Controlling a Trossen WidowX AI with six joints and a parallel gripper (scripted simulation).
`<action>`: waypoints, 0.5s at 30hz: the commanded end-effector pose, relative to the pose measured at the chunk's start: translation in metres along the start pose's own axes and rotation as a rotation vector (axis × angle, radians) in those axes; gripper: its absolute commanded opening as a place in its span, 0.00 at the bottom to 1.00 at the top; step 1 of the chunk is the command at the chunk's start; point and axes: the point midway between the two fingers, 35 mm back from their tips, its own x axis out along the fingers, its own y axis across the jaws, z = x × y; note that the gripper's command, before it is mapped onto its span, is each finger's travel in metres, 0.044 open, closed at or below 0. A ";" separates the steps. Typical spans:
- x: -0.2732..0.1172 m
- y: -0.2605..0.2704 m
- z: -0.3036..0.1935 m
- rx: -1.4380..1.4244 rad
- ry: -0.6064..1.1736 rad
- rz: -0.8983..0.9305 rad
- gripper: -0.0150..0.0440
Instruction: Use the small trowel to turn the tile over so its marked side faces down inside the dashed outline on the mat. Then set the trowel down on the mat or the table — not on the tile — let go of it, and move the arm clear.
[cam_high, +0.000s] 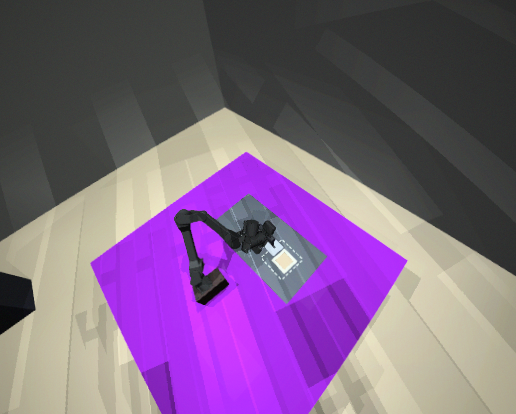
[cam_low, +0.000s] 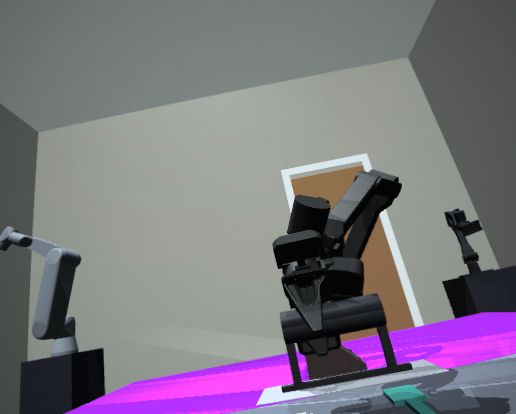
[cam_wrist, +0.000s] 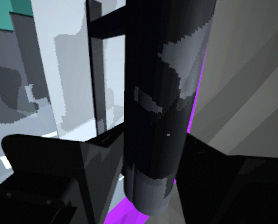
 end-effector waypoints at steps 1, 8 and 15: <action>0.001 0.001 -0.005 -0.004 -0.002 -0.007 0.25; 0.009 0.010 -0.015 -0.004 -0.002 -0.007 0.25; 0.007 0.003 -0.003 -0.004 -0.001 -0.007 0.25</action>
